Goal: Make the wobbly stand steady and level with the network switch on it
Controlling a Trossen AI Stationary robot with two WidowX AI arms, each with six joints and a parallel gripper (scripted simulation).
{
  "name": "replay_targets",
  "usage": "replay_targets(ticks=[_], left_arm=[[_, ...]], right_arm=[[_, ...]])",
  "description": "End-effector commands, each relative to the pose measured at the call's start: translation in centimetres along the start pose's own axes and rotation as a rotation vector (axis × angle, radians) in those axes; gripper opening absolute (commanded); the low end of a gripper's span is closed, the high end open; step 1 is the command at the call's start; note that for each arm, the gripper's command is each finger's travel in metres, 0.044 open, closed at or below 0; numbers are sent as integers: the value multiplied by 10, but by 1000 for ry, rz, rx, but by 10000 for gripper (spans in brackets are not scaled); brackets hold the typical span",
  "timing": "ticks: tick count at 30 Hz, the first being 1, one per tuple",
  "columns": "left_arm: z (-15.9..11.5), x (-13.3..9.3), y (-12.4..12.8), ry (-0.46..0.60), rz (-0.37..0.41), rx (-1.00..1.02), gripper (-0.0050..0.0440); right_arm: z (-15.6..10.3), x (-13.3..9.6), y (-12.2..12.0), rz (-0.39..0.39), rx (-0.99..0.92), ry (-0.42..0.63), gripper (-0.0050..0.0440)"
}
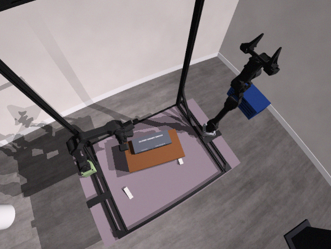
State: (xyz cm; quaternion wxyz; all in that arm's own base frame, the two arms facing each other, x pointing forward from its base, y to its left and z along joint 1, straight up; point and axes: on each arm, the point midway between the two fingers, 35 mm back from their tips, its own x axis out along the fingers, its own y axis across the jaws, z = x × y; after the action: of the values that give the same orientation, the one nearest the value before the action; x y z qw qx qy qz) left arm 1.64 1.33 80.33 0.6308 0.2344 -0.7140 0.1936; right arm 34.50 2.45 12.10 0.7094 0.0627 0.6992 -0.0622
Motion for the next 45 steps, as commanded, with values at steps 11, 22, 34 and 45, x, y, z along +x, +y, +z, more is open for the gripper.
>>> replay_targets(ticks=[11,22,34,45], left_arm=[[1,0,-3,-8,23,-80,440],[-16,-3,-5,53,23,-101,440],[-179,-81,-20,654,14,-130,440],[-246,-152,-29,971,7,-138,440]], right_arm=[[0,0,0,0,0,0,0],[0,0,0,0,0,0,0],[0,0,0,0,0,0,0],[0,0,0,0,0,0,0]])
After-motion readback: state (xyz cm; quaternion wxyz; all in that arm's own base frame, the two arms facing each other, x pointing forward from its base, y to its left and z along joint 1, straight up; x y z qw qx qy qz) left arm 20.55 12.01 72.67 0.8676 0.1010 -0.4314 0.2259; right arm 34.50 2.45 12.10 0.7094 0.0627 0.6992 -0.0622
